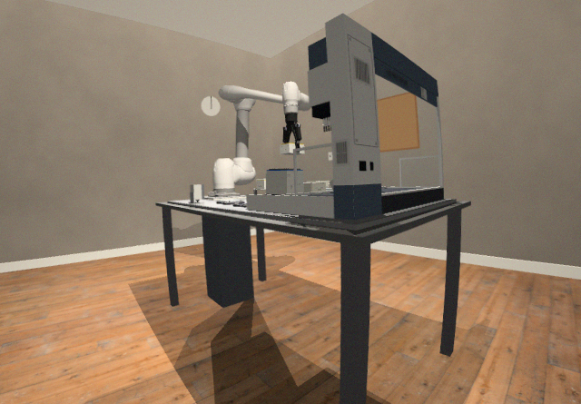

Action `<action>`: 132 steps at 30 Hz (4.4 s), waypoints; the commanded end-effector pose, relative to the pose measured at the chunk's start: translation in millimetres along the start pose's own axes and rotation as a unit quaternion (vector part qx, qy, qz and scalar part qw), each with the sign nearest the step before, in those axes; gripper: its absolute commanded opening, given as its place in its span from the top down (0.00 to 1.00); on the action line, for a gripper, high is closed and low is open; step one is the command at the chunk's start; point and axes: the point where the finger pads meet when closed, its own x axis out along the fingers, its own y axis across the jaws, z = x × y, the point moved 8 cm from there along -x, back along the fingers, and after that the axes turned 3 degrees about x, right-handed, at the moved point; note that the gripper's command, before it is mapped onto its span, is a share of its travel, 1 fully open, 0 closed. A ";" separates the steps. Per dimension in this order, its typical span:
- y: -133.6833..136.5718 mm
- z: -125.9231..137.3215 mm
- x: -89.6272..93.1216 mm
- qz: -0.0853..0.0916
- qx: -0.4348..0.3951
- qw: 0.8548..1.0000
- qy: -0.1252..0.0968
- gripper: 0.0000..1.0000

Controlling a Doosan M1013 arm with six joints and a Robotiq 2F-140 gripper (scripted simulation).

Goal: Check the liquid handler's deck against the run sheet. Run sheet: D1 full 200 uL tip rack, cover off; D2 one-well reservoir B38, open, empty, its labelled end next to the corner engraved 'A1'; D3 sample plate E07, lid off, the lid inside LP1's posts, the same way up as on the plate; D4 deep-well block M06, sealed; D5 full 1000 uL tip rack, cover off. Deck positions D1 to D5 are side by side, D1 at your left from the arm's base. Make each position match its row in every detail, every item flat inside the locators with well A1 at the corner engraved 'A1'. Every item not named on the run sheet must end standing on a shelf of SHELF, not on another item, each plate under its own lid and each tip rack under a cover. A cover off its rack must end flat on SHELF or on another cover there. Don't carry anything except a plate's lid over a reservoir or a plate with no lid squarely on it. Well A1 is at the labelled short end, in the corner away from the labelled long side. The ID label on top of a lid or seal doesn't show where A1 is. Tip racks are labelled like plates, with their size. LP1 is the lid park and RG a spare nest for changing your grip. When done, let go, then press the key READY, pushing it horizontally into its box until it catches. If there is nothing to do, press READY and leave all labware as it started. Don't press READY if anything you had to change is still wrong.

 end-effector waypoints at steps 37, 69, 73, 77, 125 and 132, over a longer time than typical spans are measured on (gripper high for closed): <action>-5.0 -173.3 -0.6 -0.001 0.000 1.000 0.000 0.90; -125.2 -181.4 -0.8 -0.001 0.000 1.000 0.000 0.90; -140.2 -181.0 -0.8 -0.001 0.000 1.000 0.000 0.90; -155.2 -180.6 -0.8 -0.001 0.000 1.000 0.000 0.90; -281.6 -177.2 -1.0 -0.001 -0.150 0.989 0.000 0.90; -281.6 -177.2 -1.0 -0.001 -0.218 0.976 0.000 0.90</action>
